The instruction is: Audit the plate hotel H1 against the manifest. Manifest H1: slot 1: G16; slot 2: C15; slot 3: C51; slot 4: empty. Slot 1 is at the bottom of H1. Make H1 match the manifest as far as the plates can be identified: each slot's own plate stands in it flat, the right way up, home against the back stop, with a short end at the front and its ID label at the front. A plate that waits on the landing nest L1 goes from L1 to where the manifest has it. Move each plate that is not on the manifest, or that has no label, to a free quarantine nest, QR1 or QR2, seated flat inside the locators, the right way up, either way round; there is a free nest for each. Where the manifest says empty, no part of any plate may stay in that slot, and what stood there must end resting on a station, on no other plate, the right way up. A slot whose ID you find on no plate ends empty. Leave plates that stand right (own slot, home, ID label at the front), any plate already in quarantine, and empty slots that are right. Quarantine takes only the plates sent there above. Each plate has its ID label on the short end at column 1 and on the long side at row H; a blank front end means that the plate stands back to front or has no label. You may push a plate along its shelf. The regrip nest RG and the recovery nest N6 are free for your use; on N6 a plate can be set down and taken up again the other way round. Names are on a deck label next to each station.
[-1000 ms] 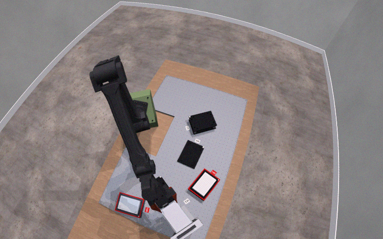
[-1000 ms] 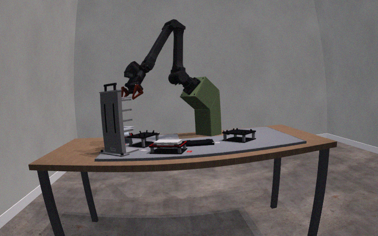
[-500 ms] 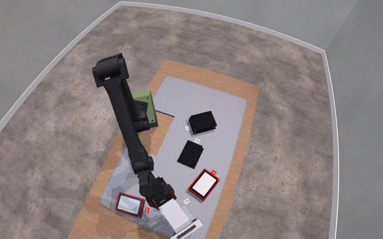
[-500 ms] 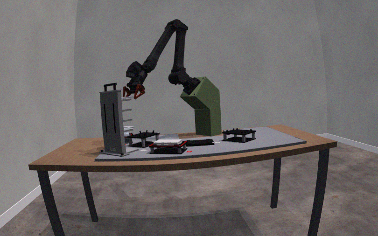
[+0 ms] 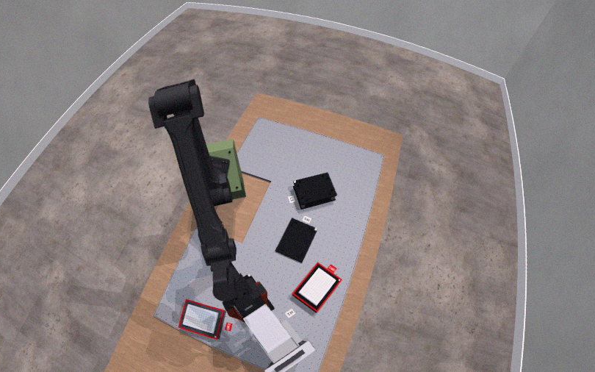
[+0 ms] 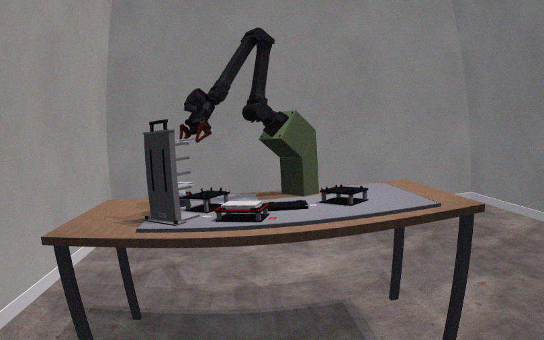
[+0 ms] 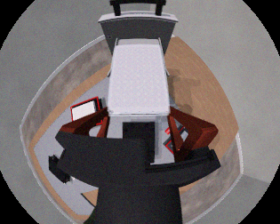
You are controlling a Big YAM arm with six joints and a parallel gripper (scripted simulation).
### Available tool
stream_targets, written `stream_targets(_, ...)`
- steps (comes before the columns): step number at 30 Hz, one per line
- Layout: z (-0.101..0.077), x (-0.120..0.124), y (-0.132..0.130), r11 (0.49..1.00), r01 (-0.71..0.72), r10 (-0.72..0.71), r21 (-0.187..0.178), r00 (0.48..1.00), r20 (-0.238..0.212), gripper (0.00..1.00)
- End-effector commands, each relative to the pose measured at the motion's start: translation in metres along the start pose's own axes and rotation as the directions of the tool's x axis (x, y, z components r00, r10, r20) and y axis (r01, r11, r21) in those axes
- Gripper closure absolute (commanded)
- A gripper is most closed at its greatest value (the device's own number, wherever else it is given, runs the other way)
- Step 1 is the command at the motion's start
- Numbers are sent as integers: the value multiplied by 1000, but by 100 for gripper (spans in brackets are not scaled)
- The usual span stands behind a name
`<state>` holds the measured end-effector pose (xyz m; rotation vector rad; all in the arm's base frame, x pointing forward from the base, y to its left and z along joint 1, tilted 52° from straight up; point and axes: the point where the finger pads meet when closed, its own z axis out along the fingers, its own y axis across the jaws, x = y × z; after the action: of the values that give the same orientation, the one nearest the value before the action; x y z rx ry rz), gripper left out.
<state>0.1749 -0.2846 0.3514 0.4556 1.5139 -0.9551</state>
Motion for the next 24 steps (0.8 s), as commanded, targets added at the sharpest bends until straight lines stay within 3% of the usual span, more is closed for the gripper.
stream_targets(1,-9,-7,-4,1000,3,-3,12,1000,30,14)
stream_targets(24,-28,17,-3,1000,0,-1,9,1000,18,14)
